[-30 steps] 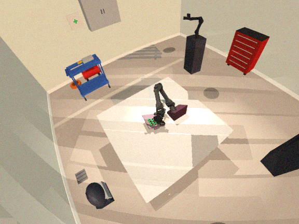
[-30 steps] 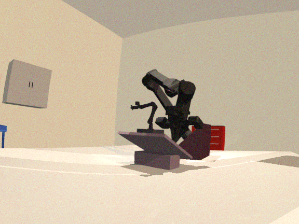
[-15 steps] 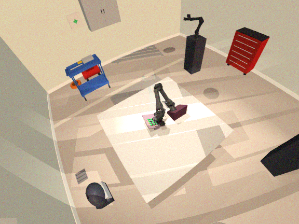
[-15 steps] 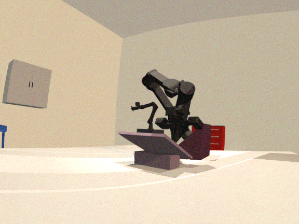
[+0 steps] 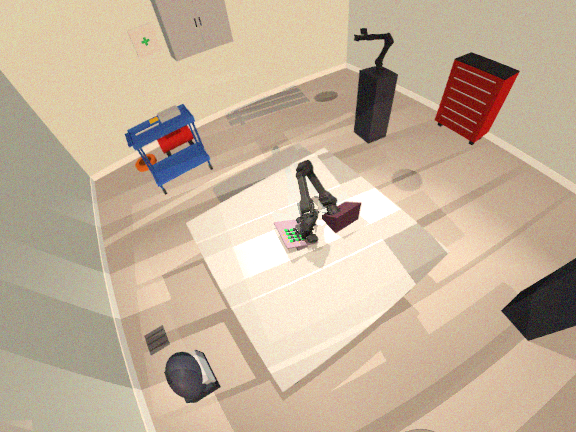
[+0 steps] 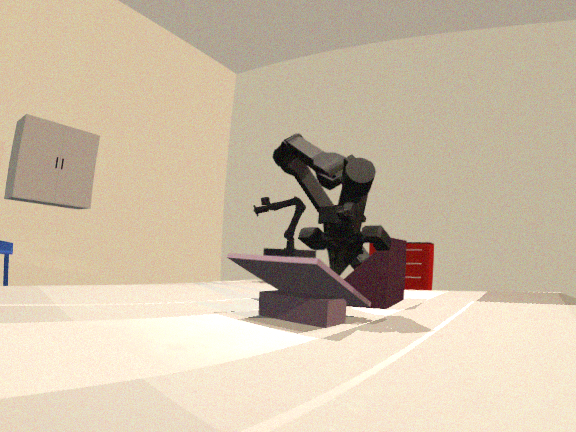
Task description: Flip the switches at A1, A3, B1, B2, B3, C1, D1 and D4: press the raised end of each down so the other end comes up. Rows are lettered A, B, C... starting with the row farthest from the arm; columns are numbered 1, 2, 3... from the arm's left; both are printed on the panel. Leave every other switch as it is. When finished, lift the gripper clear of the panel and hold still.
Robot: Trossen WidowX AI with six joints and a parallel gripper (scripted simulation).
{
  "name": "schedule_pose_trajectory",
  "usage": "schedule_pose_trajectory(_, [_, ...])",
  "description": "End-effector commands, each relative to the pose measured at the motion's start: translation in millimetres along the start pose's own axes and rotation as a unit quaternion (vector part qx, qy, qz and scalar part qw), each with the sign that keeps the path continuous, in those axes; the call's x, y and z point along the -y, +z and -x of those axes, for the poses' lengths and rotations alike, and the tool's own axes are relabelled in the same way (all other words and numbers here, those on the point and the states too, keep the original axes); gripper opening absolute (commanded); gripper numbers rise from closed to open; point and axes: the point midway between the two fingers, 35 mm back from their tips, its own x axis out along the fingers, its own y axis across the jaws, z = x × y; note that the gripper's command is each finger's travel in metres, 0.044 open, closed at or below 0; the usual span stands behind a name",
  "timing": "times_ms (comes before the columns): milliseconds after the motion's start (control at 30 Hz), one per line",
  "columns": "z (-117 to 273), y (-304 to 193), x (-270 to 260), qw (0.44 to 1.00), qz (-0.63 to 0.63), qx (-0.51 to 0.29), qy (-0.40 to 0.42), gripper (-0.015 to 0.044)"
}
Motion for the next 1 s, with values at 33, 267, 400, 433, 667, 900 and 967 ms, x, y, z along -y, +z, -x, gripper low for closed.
schedule_pose_trajectory(33, [-1,0,0,1.0,0.004,0.001,-0.003,0.0])
schedule_pose_trajectory(267, [-2,0,0,1.0,0.004,0.001,-0.003,0.0])
schedule_pose_trajectory(400, [-3,0,0,1.0,0.004,0.001,-0.003,0.0])
schedule_pose_trajectory(433, [-3,0,0,1.0,0.004,0.001,-0.003,0.0])
schedule_pose_trajectory(667, [61,-3,-1,1.0,0.005,0.012,-0.001,0.0])
schedule_pose_trajectory(900, [62,-35,-1,1.0,0.005,0.012,-0.001,0.0])
schedule_pose_trajectory(967, [62,-44,-1,1.0,0.005,0.012,-0.001,0.0])
